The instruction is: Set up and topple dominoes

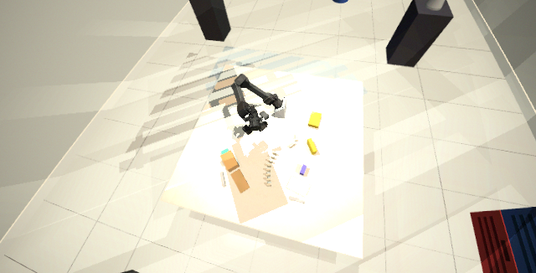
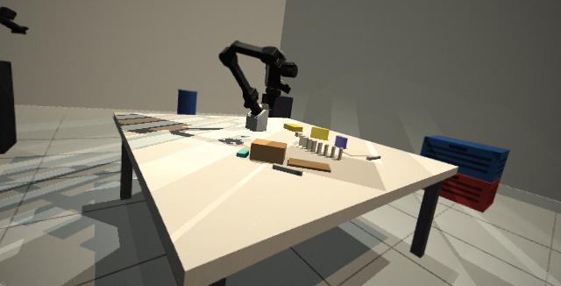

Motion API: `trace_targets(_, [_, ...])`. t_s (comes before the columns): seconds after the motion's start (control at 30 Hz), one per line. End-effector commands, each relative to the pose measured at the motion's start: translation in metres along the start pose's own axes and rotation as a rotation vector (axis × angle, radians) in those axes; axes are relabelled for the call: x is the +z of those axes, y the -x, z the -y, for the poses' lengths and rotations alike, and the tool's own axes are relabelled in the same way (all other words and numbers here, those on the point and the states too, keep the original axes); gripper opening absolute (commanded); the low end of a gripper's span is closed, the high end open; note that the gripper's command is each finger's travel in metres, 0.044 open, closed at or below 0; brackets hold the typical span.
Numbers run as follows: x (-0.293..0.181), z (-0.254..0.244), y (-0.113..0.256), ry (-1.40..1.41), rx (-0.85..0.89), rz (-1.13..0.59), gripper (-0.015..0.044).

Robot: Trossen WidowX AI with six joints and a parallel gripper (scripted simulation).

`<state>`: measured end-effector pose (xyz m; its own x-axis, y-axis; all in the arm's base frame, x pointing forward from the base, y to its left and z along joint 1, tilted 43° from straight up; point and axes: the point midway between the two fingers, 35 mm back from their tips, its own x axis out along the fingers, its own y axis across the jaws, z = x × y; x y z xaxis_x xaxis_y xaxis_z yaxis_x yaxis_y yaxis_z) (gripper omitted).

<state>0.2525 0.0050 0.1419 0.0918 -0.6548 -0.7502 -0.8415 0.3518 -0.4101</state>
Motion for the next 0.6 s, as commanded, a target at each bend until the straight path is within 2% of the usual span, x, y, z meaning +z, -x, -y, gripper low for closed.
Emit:
trace_targets(0.0, [-0.062,0.033,0.003,-0.445,-0.014,-0.005,0.0028])
trace_targets(0.07, [-0.088,0.041,0.005,-0.617,-0.023,-0.013,0.0028])
trace_targets(0.13, [-0.097,0.043,0.005,-0.675,-0.028,-0.017,0.0028])
trace_targets(0.47, [-0.097,0.043,0.005,-0.675,-0.024,-0.015,0.0028])
trace_targets(0.57, [-0.096,0.038,-0.002,-0.676,0.028,0.009,0.0028])
